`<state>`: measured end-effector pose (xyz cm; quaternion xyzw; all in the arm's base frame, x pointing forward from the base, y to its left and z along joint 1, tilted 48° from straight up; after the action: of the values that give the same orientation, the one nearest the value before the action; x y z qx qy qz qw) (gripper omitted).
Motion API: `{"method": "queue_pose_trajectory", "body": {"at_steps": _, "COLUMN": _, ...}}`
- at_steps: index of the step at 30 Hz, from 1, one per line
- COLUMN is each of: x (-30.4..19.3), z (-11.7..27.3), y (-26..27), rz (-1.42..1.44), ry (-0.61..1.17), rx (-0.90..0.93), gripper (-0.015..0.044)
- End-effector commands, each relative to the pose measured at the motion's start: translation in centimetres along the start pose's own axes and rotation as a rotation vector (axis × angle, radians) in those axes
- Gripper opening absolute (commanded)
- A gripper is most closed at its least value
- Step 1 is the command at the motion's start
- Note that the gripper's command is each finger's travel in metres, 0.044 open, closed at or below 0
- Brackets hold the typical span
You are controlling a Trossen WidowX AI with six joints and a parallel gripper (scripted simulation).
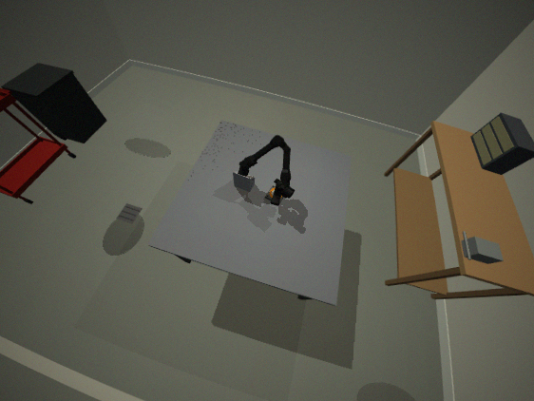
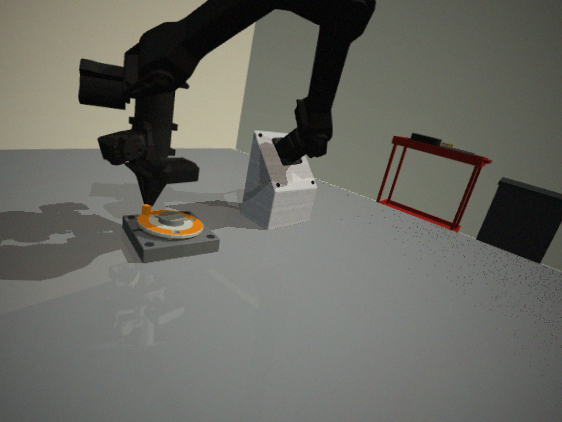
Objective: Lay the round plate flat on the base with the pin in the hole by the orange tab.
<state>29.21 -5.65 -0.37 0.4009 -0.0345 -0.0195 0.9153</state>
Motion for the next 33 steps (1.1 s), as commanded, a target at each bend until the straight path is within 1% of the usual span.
{"method": "queue_pose_trajectory", "body": {"at_steps": 1, "x": 0.8, "z": 0.0, "y": 0.4, "rz": 0.004, "ry": -0.003, "rx": 0.004, "gripper": 0.0}}
{"method": "queue_pose_trajectory", "body": {"at_steps": 33, "x": 3.2, "z": 0.2, "y": 3.0, "rz": 0.005, "ry": -0.003, "rx": 0.005, "gripper": 0.0}}
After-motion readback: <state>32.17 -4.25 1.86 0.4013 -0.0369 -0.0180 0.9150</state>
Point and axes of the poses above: the point midway between the two fingers, 35 mm back from their tips, its own z axis back along the fingers, its own y axis across the jaws, x = y × z, the point moved 9 cm from there along z, back along the fingers, and after that the axes turned 3 degrees about -z, right-handed, at the moved point
